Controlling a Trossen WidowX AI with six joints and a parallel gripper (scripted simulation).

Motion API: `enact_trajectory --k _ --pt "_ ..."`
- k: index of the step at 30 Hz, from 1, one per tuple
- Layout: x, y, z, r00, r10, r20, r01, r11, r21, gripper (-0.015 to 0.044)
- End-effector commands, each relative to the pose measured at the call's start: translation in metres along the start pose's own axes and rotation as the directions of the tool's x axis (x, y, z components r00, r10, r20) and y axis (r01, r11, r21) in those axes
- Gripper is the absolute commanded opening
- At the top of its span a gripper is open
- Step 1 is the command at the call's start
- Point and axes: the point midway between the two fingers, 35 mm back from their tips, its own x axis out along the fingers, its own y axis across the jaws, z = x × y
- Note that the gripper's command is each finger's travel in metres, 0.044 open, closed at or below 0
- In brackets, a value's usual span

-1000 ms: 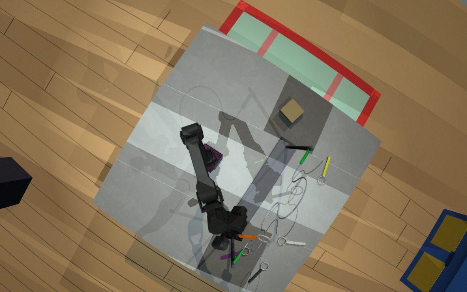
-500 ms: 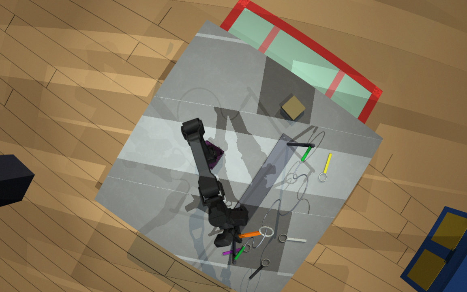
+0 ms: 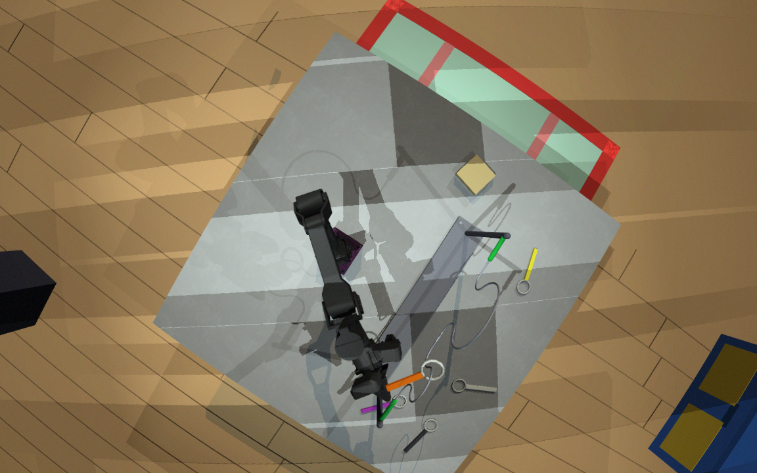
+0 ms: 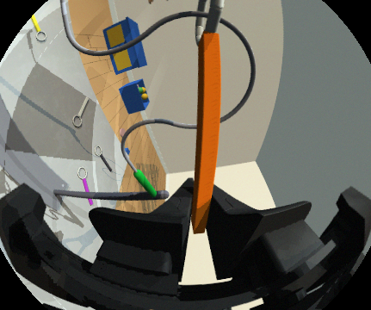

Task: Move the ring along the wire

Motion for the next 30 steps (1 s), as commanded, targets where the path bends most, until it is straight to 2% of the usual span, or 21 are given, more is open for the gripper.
enact_trajectory --k 1,19,30 --pt "0.001 -0.003 -0.002 0.999 -0.042 0.001 0.042 0.996 -0.079 -0.0150" --pt "0.000 -0.022 0.002 0.975 -0.210 0.069 0.221 0.900 -0.375 -0.0150" --pt "0.001 -0.020 0.000 0.965 -0.245 0.091 0.260 0.863 -0.433 -0.0150"
